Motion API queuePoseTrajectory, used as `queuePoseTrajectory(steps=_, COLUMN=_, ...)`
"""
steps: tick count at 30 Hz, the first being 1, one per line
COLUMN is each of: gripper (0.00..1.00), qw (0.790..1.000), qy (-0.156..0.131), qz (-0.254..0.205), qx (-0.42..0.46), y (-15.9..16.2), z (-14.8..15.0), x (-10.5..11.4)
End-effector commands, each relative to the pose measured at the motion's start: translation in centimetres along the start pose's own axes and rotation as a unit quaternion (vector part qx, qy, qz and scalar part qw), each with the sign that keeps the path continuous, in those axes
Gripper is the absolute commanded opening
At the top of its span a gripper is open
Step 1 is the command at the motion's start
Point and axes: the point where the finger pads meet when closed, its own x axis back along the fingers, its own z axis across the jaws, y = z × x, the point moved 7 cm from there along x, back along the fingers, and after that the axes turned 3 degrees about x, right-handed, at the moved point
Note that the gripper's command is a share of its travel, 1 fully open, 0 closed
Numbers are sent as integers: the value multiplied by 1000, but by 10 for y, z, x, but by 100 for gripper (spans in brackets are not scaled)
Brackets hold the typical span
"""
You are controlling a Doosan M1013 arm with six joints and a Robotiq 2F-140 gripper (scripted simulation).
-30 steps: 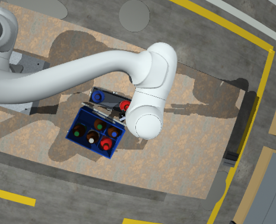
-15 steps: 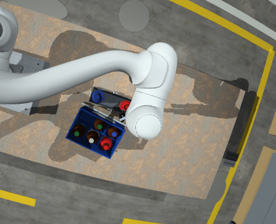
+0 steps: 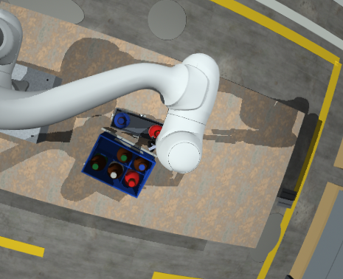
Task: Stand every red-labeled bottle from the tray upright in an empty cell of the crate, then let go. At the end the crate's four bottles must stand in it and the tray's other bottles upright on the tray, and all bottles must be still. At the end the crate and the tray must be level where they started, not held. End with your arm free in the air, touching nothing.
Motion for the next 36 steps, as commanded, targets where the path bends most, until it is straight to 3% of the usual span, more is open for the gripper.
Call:
queuePoseTrajectory(steps=1, gripper=38, qw=1000, qy=0, qz=0, qx=0, y=0, z=0, x=-1)
queuePoseTrajectory(steps=36, gripper=38, qw=1000, qy=0, qz=0, qx=0, y=0, z=0, x=-39)
